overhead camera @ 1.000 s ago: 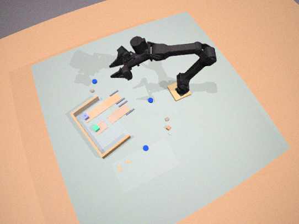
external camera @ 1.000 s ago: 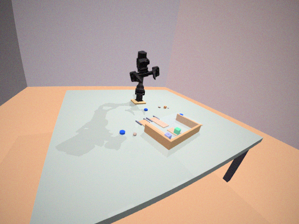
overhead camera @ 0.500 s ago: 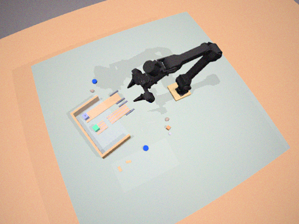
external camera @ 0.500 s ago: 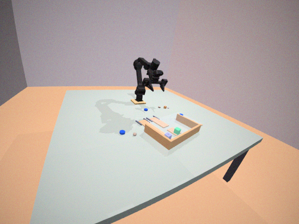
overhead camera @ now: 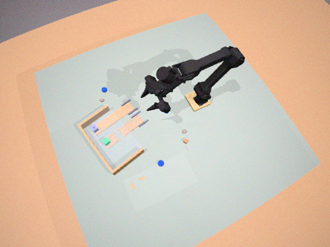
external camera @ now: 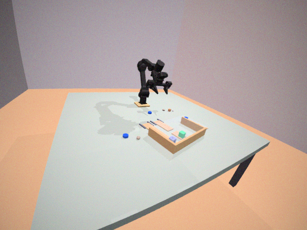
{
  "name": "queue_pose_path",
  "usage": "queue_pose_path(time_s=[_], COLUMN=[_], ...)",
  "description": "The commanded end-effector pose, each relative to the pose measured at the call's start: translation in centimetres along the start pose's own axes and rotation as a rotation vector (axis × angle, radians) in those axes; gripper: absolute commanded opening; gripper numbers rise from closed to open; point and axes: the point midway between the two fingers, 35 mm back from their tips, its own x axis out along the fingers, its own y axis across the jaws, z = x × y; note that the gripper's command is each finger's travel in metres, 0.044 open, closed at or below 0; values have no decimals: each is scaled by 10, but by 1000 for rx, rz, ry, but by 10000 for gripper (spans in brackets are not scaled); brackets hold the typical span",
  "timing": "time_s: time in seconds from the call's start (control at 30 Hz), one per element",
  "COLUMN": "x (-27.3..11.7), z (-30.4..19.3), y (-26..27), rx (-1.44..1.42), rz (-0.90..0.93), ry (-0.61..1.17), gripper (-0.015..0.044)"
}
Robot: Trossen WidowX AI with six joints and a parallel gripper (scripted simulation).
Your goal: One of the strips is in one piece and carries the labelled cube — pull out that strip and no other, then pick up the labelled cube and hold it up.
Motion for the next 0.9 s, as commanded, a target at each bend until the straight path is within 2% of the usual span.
queue_pose_path(time_s=[0.0,0.33,0.67,0.87], x=[16,77,135,139], z=[8,10,-25,-29], y=[-11,-55,-103,-106], rx=[-40,-164,-237,-240], rz=[-23,-16,109,122], ry=[100,501,879,902], gripper=[269,6,0,0])
